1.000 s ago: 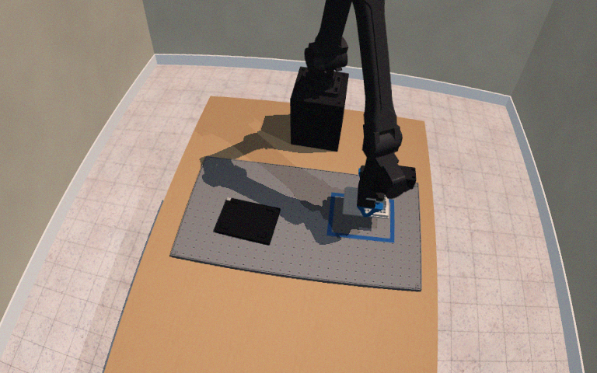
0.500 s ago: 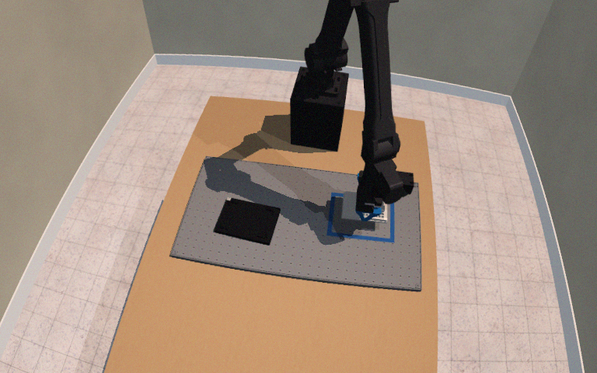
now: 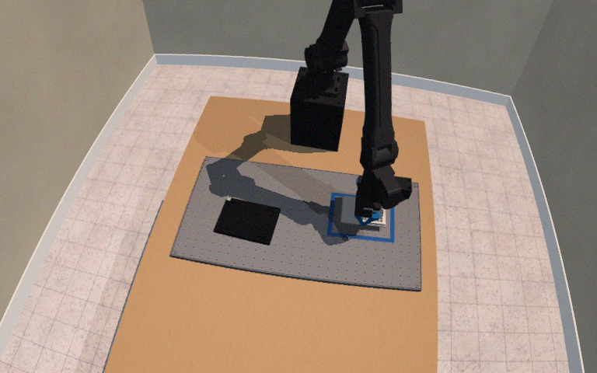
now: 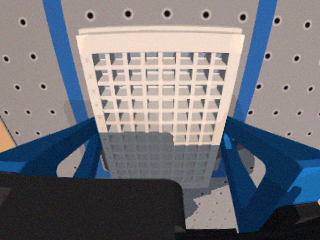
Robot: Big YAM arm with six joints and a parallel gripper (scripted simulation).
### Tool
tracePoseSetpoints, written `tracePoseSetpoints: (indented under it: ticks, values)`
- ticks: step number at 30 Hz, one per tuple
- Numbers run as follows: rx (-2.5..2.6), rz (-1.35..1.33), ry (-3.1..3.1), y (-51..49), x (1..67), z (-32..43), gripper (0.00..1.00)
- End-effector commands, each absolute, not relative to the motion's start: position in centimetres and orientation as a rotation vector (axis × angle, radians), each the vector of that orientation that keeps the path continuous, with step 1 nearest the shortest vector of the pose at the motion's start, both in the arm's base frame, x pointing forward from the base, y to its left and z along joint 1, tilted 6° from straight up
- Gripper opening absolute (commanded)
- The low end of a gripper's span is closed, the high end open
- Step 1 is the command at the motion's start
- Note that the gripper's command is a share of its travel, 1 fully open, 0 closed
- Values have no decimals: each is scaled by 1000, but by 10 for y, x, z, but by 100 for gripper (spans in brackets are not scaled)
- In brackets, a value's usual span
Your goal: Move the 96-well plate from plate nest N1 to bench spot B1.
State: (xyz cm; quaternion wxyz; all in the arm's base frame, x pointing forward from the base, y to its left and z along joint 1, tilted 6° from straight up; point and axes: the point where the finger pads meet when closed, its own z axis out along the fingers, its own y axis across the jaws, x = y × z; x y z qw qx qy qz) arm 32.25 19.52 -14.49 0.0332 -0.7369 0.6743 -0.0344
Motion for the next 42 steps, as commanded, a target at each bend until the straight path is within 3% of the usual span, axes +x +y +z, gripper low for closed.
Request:
tracePoseSetpoints:
  ticks: [1,42]
  values:
    - [-2244,-118,2054,202,340,-148,0]
    - [-2268,-106,2072,192,324,-162,0]
